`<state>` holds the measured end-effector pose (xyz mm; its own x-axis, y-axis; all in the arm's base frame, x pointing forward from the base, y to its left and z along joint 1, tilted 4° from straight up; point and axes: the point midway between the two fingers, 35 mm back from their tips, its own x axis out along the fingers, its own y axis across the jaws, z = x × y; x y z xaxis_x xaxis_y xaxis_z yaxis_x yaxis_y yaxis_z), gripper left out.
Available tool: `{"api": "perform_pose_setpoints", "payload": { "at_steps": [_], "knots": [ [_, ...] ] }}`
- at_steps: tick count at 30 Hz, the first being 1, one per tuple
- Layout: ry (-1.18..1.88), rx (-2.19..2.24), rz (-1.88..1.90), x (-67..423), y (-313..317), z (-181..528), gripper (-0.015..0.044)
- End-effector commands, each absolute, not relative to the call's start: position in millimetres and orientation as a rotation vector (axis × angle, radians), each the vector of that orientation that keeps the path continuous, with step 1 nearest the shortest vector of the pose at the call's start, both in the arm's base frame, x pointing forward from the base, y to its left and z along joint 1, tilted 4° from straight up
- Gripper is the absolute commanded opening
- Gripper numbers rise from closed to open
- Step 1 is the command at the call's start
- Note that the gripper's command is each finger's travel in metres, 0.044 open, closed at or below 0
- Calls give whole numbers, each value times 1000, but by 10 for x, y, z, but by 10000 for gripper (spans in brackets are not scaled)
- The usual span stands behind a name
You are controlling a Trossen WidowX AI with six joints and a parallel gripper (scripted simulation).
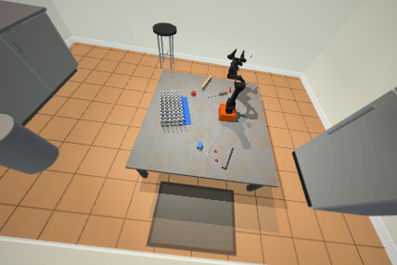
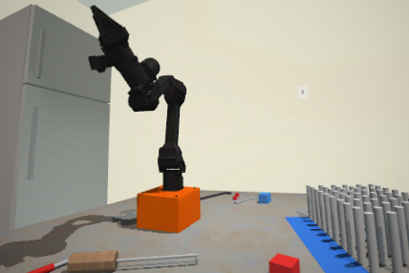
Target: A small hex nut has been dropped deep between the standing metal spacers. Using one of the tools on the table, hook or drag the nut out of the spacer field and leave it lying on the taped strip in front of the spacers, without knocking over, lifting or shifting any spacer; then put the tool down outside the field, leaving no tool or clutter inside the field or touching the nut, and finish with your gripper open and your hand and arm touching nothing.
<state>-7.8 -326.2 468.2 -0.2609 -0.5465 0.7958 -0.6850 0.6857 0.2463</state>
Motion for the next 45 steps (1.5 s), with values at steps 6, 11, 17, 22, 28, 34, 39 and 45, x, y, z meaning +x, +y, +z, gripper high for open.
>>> {"api": "perform_pose_setpoints", "payload": {
  "at_steps": [6,11,17,22,28,34,39,45],
  "knots": [
    [-1847,1014,7,287,-3419,4499,440],
    [-1683,1057,-194,760,-3561,4245,440],
    [-1305,1048,-459,1610,-3644,3732,440],
    [-984,987,-560,2247,-3527,3295,440],
    [-621,865,-574,2905,-3209,2765,440],
    [-282,698,-490,3449,-2712,2213,440],
    [-33,532,-355,3779,-2183,1752,440],
    [211,313,-130,3995,-1457,1219,440]
  ]
}}
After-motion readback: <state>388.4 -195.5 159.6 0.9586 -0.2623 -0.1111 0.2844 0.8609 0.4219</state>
